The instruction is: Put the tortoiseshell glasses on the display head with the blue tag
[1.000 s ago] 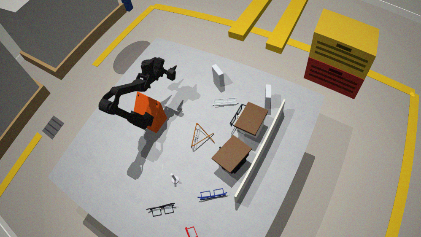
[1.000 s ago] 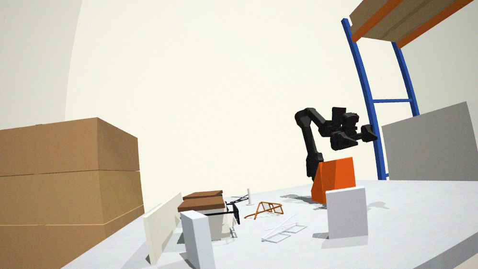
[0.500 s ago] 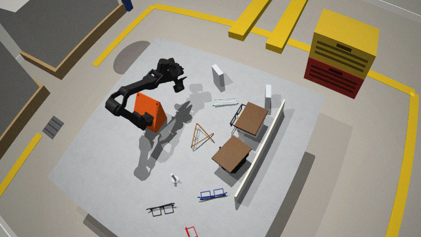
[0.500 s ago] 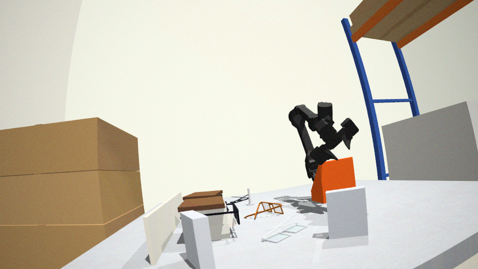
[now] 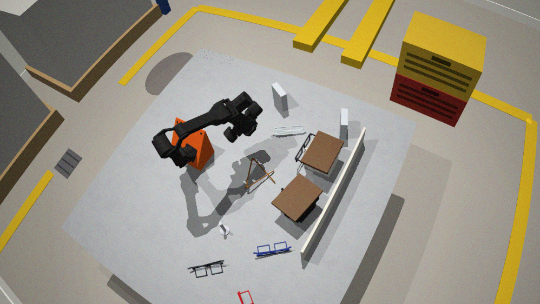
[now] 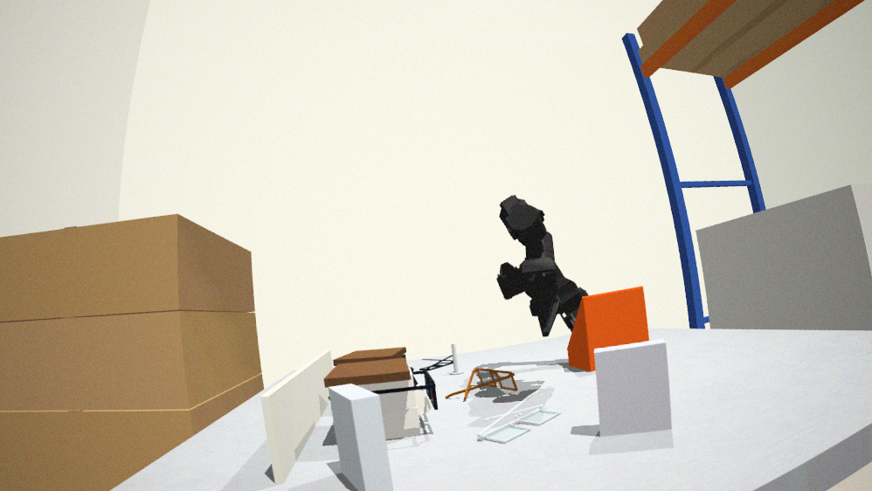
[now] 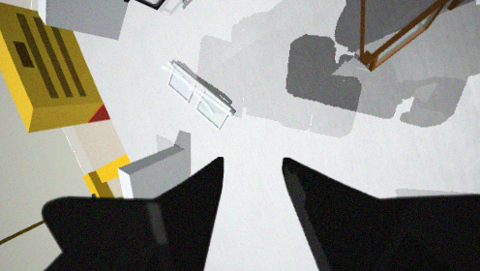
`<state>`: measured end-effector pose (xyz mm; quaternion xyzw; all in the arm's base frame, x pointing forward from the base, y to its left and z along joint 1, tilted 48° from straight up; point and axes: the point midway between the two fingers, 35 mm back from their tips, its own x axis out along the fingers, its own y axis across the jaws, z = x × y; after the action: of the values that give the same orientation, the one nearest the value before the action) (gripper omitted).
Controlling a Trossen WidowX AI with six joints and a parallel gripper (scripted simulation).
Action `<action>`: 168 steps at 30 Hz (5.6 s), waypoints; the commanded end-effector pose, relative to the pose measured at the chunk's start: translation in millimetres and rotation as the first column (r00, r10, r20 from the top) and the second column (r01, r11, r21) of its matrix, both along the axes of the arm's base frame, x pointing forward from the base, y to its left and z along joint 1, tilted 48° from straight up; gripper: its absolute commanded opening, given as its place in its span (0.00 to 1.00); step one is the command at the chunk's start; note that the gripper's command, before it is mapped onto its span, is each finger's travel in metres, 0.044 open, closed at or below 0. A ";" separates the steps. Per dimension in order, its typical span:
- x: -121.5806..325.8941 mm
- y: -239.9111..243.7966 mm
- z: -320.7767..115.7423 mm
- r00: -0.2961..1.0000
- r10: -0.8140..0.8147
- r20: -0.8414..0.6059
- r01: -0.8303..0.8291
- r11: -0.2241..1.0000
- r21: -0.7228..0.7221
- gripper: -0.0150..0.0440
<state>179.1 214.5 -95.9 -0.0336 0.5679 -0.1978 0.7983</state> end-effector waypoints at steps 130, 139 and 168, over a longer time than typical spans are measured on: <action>69.6 -85.7 62.2 0.658 -0.652 0.378 0.730 0.675 -0.107 0.25; 64.6 -64.8 78.9 0.658 -0.650 0.380 0.730 0.675 -0.109 0.25; 111.3 -170.4 207.3 0.376 -0.795 0.475 0.865 0.485 0.127 0.25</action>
<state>290.3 63.8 90.6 0.2329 0.2952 -0.6063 0.7008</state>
